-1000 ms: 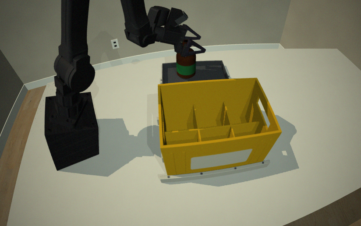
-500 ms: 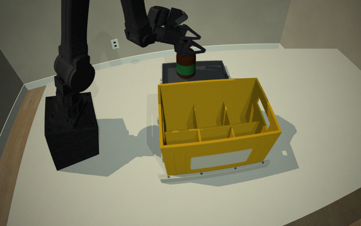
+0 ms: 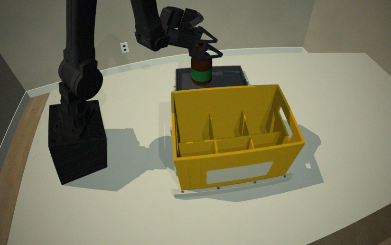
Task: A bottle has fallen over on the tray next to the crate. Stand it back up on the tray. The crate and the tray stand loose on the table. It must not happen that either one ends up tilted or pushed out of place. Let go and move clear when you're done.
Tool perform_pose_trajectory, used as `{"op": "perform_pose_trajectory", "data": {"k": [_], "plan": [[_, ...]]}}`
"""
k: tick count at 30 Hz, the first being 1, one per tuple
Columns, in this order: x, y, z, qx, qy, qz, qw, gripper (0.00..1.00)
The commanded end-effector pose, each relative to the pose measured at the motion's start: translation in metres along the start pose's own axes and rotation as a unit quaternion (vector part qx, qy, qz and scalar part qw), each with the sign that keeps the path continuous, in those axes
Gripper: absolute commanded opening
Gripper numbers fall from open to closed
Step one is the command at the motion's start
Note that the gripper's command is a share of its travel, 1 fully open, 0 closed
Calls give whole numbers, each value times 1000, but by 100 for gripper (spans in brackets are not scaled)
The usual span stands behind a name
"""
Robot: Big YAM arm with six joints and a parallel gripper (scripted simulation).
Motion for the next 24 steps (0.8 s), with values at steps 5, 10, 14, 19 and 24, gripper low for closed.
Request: {"op": "perform_pose_trajectory", "data": {"k": [5,10,14,19,24], "plan": [[4,4,14,6,-11,0,1000,100],[1,5,15,5,-9,1,1000,100],[-4,7,16,3,-6,4,1000,100],[-8,10,22,2,-5,6,1000,100],[-10,12,27,3,-5,6,1000,100]]}}
Point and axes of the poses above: the point where the finger pads meet when closed, its own x axis out along the fingers, its own y axis across the jaws, z = x × y, the point moved 3 cm from there along -x, back along the fingers, and after that the axes turned 15 degrees about x, right-handed, at the moved point
